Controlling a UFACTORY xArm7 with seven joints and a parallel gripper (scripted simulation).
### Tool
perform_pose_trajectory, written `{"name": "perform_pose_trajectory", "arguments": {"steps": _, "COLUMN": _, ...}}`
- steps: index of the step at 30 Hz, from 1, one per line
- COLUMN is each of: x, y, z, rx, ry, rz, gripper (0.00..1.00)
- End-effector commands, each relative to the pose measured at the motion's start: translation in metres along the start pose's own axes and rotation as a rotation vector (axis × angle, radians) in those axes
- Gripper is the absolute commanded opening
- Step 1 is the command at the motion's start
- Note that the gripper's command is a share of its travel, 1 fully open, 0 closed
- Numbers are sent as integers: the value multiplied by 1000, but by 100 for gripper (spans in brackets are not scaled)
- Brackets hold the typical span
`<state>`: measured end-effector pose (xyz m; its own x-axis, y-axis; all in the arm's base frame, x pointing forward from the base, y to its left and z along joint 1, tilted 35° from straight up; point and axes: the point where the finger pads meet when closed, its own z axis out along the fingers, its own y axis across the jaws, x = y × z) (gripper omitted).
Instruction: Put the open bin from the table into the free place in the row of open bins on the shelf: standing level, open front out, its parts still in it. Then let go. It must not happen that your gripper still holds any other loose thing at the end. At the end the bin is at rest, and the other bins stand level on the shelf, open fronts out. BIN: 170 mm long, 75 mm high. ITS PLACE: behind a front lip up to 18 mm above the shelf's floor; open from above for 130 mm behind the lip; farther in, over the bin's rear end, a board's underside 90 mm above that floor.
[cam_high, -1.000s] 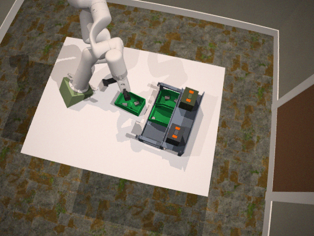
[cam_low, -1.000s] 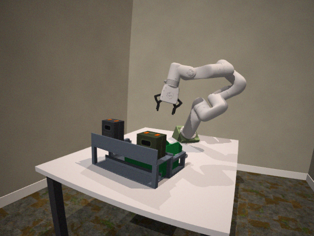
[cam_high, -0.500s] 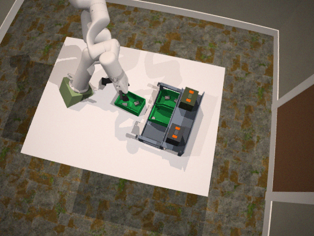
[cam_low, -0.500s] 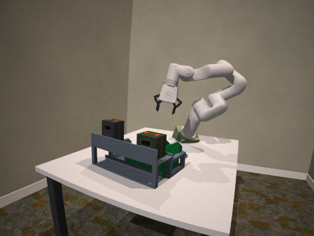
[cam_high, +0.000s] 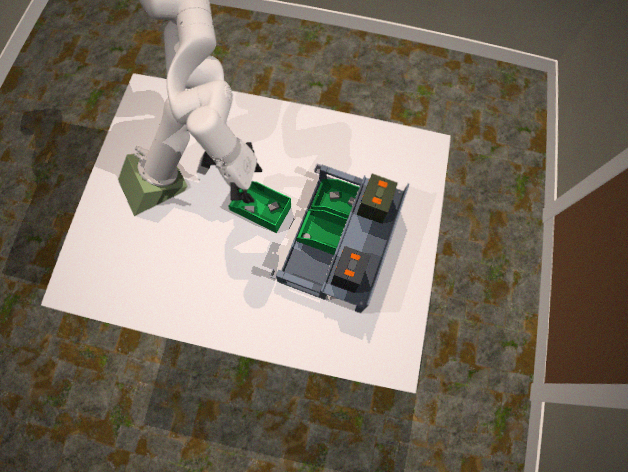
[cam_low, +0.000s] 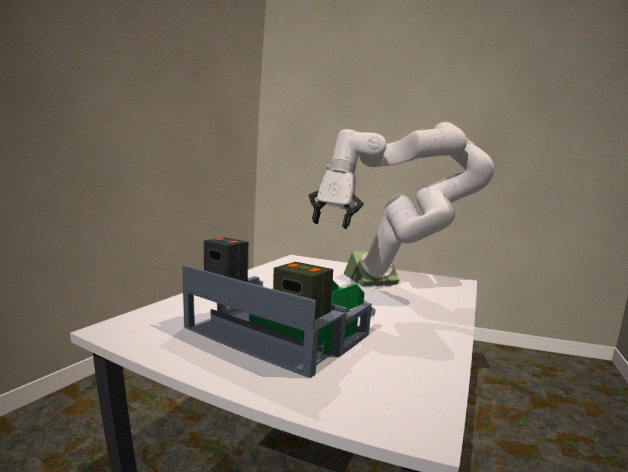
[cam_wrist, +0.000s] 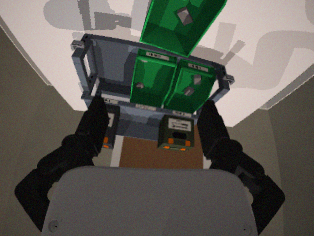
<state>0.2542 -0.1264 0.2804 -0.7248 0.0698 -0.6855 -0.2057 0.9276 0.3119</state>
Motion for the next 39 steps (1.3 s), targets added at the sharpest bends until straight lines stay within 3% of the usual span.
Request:
{"name": "perform_pose_trajectory", "arguments": {"steps": 1, "x": -1, "y": 0, "z": -1, "rx": 3, "ry": -6, "rz": 8, "gripper": 100}}
{"name": "perform_pose_trajectory", "arguments": {"steps": 39, "x": -1, "y": -1, "z": -1, "rx": 0, "ry": -18, "rz": 38, "gripper": 100}}
